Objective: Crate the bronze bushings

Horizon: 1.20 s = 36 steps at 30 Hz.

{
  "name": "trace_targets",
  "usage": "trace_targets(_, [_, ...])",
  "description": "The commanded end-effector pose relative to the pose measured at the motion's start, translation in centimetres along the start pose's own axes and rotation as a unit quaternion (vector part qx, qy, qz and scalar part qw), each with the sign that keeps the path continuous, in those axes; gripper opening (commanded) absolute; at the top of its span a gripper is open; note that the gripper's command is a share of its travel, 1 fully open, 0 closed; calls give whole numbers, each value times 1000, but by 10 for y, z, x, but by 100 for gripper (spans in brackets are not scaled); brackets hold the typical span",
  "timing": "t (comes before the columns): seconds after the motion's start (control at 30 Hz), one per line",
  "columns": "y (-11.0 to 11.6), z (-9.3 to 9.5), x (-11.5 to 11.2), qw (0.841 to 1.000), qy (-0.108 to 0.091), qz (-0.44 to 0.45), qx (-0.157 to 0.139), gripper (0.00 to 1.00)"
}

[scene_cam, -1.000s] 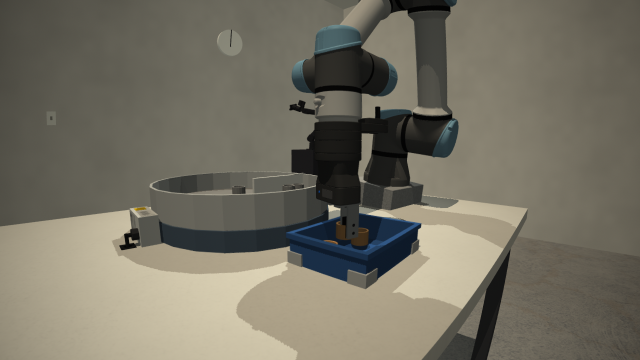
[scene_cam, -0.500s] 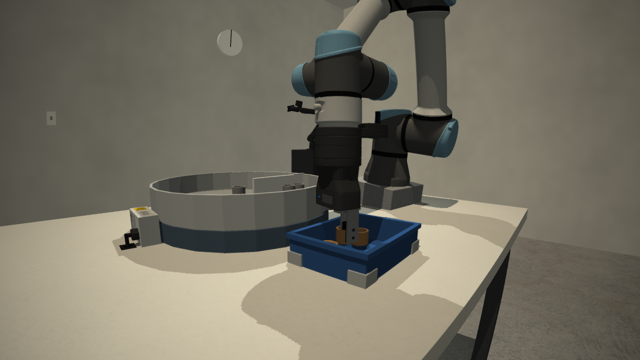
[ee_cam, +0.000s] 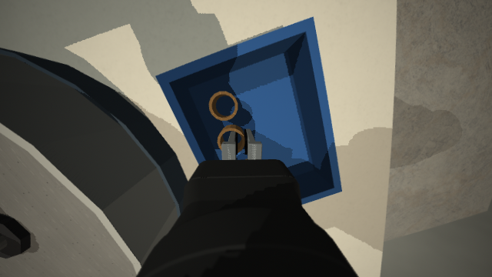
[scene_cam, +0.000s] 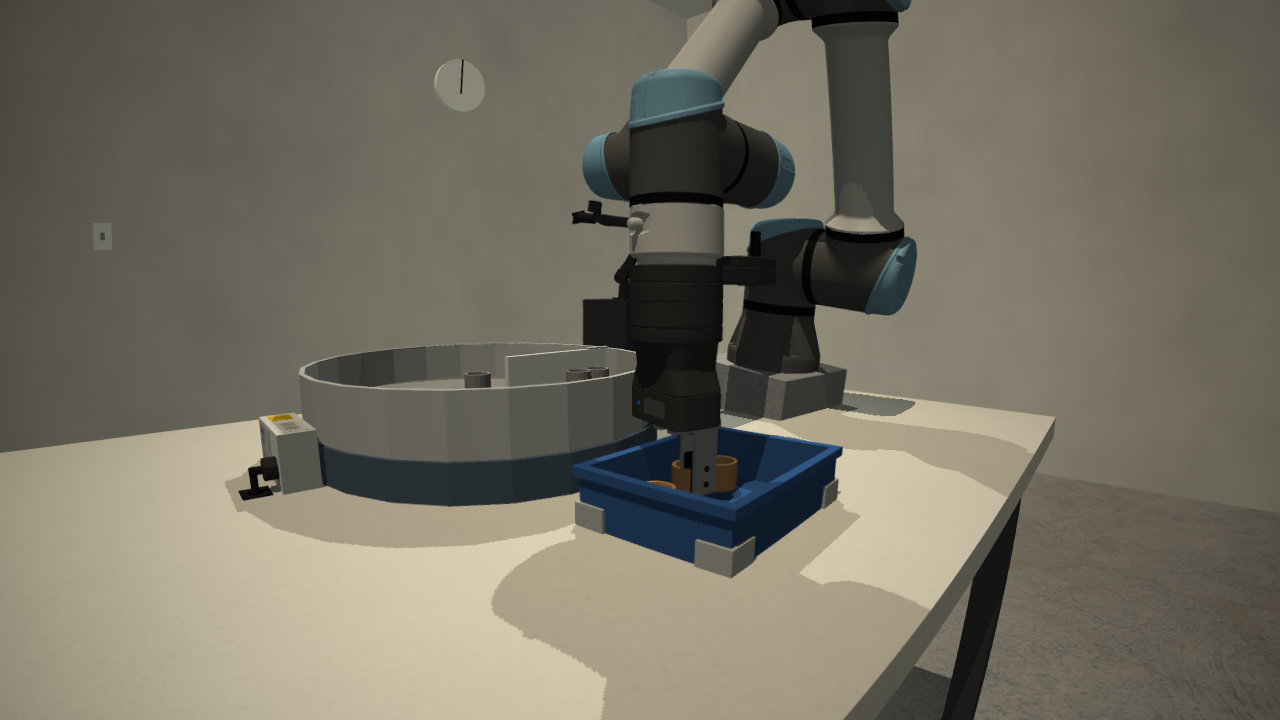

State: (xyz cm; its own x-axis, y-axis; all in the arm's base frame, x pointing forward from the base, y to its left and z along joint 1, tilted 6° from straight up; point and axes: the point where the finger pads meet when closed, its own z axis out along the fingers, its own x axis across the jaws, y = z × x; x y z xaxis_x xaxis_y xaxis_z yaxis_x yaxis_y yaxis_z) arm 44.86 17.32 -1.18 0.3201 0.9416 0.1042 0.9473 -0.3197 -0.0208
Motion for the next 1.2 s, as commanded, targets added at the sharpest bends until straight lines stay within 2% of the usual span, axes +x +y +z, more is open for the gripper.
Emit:
trace_targets(0.0, [1, 0, 0, 1000, 0, 0, -1, 0])
trace_targets(0.8, [1, 4, 0, 1000, 1, 0, -1, 0])
trace_targets(0.83, [1, 4, 0, 1000, 1, 0, -1, 42])
trace_targets(1.17, [1, 4, 0, 1000, 1, 0, -1, 42])
